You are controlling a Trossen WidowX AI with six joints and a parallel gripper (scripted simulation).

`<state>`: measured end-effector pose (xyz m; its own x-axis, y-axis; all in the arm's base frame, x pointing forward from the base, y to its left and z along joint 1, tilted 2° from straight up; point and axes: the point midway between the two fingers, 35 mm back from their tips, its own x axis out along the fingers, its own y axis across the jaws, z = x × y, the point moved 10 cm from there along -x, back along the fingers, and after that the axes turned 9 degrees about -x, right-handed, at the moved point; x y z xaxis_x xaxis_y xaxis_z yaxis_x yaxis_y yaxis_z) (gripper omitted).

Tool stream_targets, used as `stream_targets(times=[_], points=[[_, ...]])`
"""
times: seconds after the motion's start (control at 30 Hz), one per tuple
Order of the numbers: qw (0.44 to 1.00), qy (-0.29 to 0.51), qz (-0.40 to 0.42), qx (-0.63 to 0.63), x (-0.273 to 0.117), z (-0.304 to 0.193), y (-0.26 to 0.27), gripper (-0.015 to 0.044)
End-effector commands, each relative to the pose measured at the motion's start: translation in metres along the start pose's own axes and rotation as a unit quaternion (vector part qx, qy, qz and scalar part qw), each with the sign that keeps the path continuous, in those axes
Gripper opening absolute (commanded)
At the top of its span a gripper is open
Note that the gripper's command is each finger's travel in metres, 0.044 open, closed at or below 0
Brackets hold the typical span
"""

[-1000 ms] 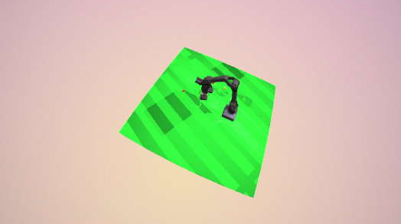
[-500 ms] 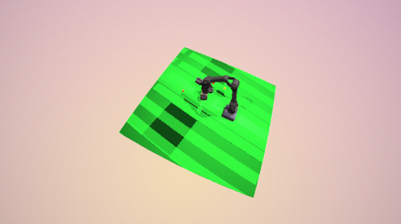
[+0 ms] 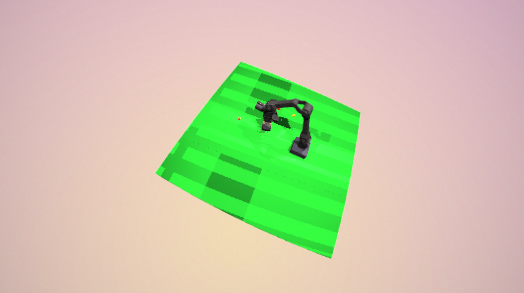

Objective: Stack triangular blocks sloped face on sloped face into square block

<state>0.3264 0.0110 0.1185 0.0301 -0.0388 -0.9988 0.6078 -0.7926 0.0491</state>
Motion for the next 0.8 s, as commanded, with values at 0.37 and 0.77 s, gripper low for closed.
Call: stream_targets(times=[0.37,0.77], points=[[1.0,0.0,0.0,0.0,0.0001,0.0,0.0,0.0079],[1.0,0.0,0.0,0.0,0.0001,0.0,0.0,0.0394]])
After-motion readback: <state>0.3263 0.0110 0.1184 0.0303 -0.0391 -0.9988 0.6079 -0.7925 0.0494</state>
